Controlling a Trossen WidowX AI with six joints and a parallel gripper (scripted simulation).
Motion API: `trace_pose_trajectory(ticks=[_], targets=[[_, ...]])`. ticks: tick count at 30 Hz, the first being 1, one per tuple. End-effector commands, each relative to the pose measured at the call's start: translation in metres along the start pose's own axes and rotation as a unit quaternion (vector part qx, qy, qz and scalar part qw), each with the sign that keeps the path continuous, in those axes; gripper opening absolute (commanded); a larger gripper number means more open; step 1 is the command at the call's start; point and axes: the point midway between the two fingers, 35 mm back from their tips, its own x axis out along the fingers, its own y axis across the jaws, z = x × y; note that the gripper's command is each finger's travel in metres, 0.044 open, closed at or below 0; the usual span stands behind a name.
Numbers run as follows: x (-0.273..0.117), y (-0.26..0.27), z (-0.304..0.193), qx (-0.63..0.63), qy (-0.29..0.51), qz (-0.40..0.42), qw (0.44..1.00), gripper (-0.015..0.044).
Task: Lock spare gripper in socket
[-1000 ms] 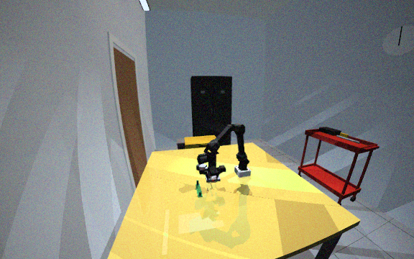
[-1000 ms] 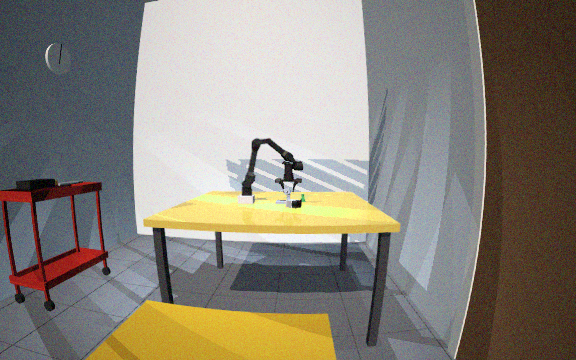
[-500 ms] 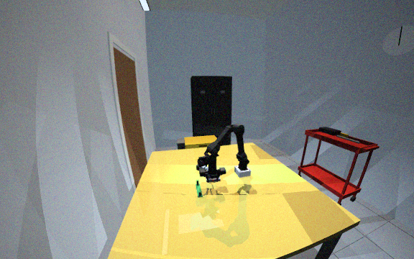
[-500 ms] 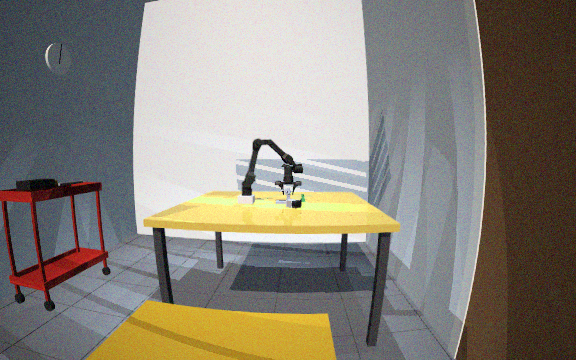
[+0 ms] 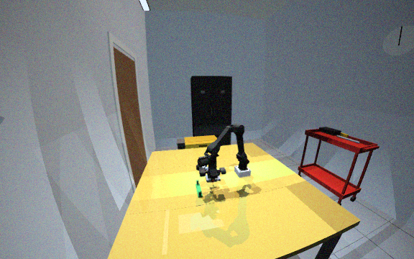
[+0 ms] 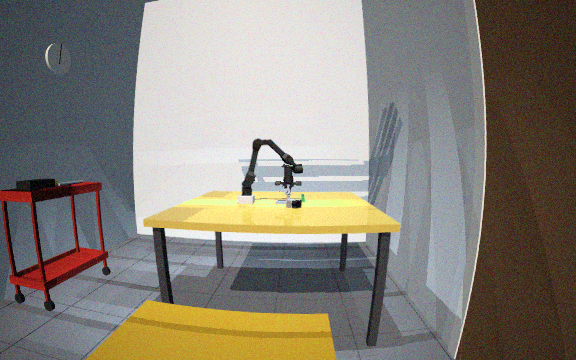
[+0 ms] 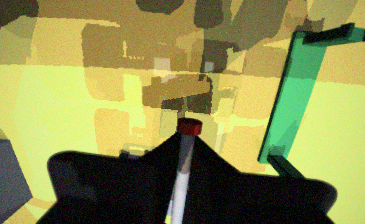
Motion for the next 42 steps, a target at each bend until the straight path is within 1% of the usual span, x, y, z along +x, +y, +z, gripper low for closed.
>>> trace_pose_trajectory(ticks=[1,7,16,42], targets=[[0.000,0.000,-0.001,0.002,0.003,-0.001,1.000,0.0000],[-0.001,0.000,0.000,0.003,-0.005,-0.001,1.000,0.0000],[-0.007,-0.001,0.006,0.009,-0.059,0.000,0.998,0.0000],[-0.012,-0.003,0.020,0.006,-0.070,-0.002,0.998,0.0000]])
